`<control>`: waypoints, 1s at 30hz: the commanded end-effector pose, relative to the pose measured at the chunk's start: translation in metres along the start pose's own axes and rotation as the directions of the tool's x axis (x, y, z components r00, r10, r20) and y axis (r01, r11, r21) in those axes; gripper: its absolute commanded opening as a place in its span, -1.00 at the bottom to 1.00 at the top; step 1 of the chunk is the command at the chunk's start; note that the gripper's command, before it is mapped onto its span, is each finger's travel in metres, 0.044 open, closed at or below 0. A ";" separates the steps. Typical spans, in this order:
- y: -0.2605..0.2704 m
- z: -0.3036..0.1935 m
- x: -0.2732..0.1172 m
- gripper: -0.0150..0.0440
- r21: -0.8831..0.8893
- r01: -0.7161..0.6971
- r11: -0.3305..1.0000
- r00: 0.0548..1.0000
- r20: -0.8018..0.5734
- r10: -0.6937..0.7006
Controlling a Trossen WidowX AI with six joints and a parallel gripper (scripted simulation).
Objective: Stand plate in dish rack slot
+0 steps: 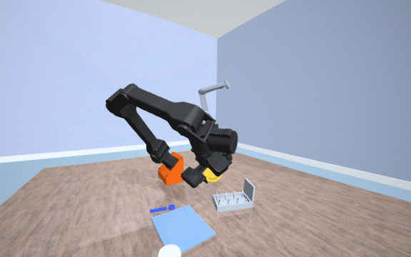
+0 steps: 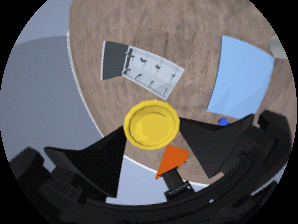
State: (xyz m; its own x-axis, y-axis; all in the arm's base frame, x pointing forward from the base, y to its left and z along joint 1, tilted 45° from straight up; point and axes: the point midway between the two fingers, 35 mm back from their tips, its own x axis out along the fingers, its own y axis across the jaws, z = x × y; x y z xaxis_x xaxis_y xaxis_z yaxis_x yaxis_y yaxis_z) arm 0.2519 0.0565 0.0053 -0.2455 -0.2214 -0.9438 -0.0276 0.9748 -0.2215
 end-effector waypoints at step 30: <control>-0.020 0.012 0.037 -0.49 -0.638 -0.284 0.716 0.833 0.205 0.514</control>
State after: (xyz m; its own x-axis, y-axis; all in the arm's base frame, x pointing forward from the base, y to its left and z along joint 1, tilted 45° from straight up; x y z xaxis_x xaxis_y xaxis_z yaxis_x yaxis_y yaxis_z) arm 0.2538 0.0309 -0.0283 -0.0694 0.2606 -0.9630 -0.4973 0.8277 0.2598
